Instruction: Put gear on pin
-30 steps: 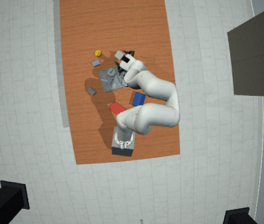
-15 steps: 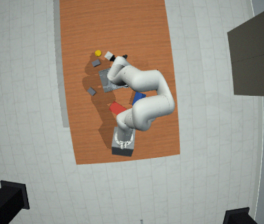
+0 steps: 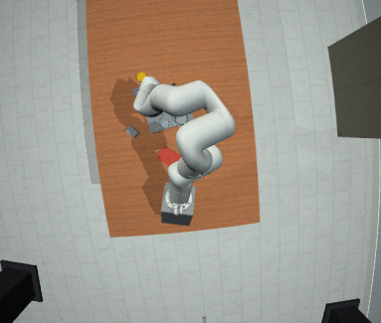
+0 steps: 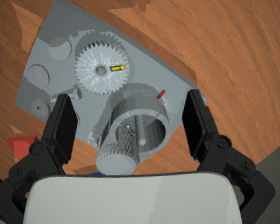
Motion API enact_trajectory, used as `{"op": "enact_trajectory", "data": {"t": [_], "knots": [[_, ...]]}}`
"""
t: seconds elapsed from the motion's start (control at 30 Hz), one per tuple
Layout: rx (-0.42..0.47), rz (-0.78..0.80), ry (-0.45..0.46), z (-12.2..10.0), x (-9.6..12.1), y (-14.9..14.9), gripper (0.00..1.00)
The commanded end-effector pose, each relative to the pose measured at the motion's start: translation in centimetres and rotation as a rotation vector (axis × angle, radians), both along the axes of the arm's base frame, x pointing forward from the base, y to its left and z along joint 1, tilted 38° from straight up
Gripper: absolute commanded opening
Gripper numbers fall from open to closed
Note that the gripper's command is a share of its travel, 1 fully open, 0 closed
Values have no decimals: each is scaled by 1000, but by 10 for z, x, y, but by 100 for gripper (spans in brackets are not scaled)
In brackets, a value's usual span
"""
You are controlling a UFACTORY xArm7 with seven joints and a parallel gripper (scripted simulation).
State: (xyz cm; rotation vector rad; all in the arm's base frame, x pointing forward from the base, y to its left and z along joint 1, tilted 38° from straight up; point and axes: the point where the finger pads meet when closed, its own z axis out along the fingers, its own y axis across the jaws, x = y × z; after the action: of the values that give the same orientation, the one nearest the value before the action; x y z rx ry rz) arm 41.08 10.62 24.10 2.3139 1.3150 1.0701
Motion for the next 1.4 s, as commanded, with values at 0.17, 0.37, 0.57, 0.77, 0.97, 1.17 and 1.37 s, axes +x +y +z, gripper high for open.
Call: {"op": "enact_trajectory", "data": {"t": [0.17, 0.37, 0.57, 0.77, 0.97, 1.17, 1.37], "knots": [[-68, -86, 87, -15, -5, 10, 100], [-68, -86, 87, -15, -5, 10, 100], [-86, -109, 114, -20, -7, 13, 100], [-86, -109, 114, -20, -7, 13, 100], [-98, -124, 132, -23, -8, 15, 100], [-98, -124, 132, -23, -8, 15, 100], [-105, -132, 142, -24, -9, 17, 100]]}}
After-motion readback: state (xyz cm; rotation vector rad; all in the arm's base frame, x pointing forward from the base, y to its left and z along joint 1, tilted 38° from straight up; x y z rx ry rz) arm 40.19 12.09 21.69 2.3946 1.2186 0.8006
